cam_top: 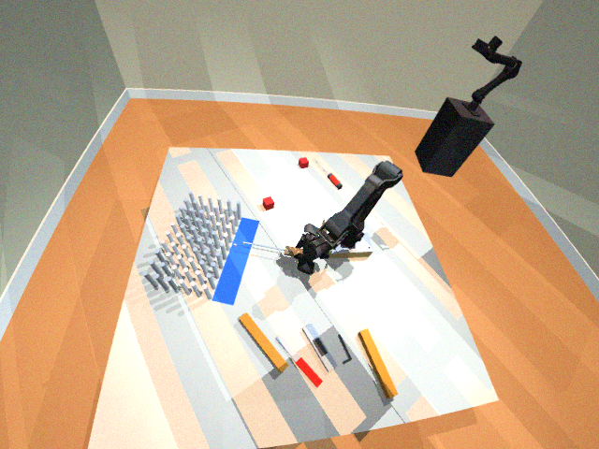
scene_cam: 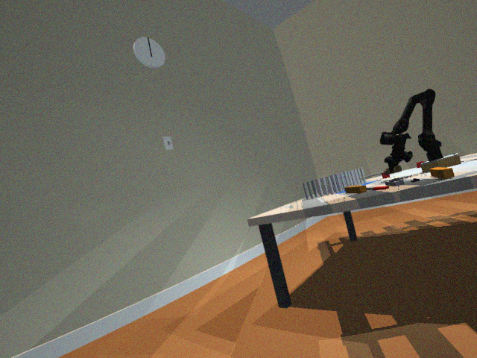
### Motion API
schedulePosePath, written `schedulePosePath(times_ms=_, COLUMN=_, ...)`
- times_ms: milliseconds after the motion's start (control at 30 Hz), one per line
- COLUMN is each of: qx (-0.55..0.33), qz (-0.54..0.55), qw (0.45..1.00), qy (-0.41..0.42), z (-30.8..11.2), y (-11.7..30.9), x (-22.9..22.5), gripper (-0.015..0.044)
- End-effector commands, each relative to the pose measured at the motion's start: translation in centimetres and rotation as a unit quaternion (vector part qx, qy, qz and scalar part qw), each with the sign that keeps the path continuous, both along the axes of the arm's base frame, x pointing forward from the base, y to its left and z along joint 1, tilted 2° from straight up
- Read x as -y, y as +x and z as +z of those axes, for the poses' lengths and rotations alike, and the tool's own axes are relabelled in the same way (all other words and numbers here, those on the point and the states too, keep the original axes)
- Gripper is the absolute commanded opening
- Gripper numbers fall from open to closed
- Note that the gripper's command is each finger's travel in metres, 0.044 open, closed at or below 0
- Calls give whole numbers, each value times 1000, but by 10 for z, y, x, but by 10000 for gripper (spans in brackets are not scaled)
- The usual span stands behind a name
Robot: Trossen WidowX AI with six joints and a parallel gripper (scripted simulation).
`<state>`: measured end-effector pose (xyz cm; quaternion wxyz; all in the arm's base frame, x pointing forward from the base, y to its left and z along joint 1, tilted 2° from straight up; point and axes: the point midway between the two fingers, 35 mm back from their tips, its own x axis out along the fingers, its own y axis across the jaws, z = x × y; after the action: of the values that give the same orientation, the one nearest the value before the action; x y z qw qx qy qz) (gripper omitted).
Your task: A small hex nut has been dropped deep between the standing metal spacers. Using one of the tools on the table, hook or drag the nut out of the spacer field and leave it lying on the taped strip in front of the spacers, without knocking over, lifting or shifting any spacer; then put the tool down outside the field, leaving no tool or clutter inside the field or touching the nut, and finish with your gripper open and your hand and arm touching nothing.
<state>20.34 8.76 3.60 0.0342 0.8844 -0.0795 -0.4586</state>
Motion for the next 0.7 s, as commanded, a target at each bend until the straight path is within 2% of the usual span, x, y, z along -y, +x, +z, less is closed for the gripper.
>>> schedulePosePath(times_ms=0, qx=11, qz=-3, qw=1000, qy=4, z=17, y=5, x=-4, gripper=0)
schedulePosePath(times_ms=667, qx=12, qz=-4, qw=1000, qy=5, z=113, y=5, x=-4, gripper=0)
